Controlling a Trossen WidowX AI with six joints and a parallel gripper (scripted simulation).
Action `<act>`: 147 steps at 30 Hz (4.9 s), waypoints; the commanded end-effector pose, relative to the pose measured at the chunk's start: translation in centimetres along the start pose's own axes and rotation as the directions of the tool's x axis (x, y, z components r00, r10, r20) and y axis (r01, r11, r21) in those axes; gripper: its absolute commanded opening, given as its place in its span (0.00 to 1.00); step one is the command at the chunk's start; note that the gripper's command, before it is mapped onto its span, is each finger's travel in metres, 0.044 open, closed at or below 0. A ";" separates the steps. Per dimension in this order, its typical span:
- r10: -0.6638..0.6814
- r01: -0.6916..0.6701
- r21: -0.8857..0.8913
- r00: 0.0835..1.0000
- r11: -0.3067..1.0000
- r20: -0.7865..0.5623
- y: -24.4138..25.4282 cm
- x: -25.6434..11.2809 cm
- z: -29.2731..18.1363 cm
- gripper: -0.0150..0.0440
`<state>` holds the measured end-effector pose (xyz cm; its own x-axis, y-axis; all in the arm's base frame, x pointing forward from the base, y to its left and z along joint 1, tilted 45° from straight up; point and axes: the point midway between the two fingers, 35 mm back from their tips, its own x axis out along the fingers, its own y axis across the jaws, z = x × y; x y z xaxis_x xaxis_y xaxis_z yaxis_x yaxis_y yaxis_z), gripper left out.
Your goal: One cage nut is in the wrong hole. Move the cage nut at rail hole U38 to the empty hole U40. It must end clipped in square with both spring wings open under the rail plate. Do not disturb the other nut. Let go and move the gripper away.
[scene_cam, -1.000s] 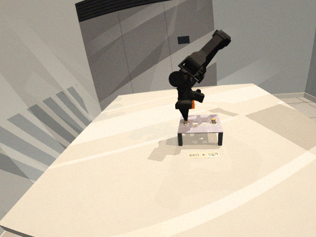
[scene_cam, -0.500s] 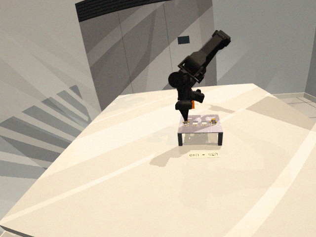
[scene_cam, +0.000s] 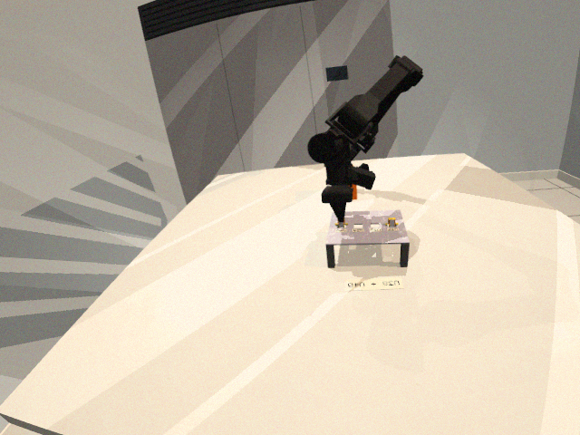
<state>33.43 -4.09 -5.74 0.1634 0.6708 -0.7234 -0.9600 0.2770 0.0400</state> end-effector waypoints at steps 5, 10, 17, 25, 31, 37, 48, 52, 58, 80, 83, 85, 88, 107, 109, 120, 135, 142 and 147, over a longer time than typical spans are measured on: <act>0.011 -0.011 -0.005 1.000 1.000 -0.006 -0.1 0.0 0.0 0.30; 0.016 -0.016 -0.005 1.000 1.000 -0.006 -0.2 0.0 0.0 0.30; 0.008 -0.008 -0.005 1.000 1.000 -0.006 -0.1 0.0 0.0 0.30; -0.004 0.004 -0.005 1.000 1.000 -0.005 0.0 0.0 0.0 0.30; -0.006 0.006 -0.005 1.000 1.000 -0.005 0.0 0.0 0.0 0.30; -0.003 0.003 -0.005 1.000 1.000 -0.005 0.0 0.0 0.0 0.30; 0.016 -0.016 -0.005 1.000 1.000 -0.006 -0.1 0.1 0.0 0.30; 0.023 -0.023 -0.005 1.000 1.000 -0.006 -0.1 0.1 0.0 0.30; 0.033 -0.033 -0.005 0.999 0.999 -0.006 -0.2 0.1 0.0 0.30; 0.066 -0.066 -0.006 0.998 0.998 -0.006 -0.4 0.1 0.0 0.30; 0.070 -0.070 -0.006 0.998 0.998 -0.006 -0.4 0.1 0.0 0.30; 0.071 -0.071 -0.006 0.997 0.997 -0.006 -0.4 0.1 0.0 0.30; 0.075 -0.075 -0.006 0.997 0.997 -0.006 -0.4 0.1 0.0 0.30; 0.103 -0.103 -0.006 0.995 0.995 -0.006 -0.5 0.1 0.0 0.30; 0.103 -0.104 -0.006 0.995 0.995 -0.006 -0.5 0.1 0.0 0.30; 0.111 -0.111 -0.006 0.994 0.994 -0.006 -0.6 0.1 0.0 0.30; 0.115 -0.115 -0.006 0.993 0.993 -0.005 -0.8 0.1 0.0 0.30; 0.115 -0.115 -0.006 0.993 0.993 -0.005 -0.9 0.1 0.0 0.30; 0.115 -0.115 -0.006 0.993 0.993 -0.005 -0.9 0.1 0.0 0.30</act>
<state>34.32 -4.24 -5.80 0.0547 0.6971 -0.7149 -0.9731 0.1976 0.1182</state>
